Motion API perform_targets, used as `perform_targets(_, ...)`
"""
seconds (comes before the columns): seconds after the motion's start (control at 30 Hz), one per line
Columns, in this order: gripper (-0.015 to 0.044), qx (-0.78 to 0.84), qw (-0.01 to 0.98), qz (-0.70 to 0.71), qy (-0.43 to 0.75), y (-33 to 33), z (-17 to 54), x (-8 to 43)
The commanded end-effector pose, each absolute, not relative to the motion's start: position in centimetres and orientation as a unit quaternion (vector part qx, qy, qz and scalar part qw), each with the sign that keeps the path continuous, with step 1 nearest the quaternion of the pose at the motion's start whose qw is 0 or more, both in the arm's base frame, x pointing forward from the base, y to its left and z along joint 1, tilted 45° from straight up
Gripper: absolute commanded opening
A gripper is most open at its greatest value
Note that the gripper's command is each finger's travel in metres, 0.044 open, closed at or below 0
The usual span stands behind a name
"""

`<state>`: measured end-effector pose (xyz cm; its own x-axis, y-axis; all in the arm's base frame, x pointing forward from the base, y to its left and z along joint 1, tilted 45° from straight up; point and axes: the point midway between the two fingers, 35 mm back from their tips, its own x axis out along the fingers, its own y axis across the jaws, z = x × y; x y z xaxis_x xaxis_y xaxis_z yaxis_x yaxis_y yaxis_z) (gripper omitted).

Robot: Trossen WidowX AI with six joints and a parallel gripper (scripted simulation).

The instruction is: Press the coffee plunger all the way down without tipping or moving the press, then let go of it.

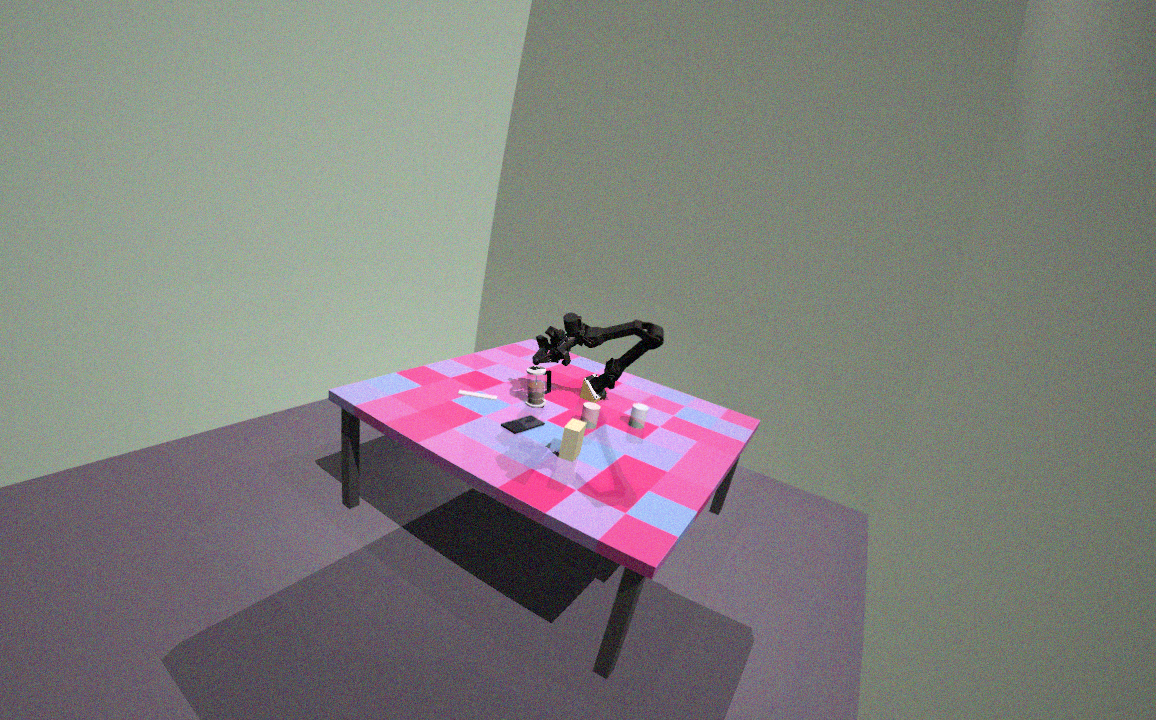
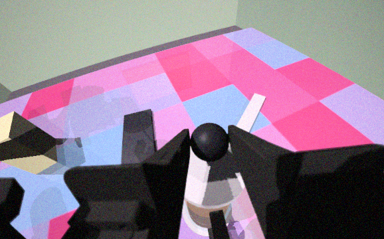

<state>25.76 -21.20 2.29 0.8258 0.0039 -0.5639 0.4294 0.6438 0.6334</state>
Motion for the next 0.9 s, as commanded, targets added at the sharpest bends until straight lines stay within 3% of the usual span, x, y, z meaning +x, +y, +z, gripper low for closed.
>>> perform_targets(0.0, 0.0124, 0.416, 0.858, -0.116, 0.279, -20.5, 1.6, 25.77)
perform_targets(0.87, 0.0124, 0.41, 0.862, -0.12, 0.272, -21.15, 1.89, 25.78)
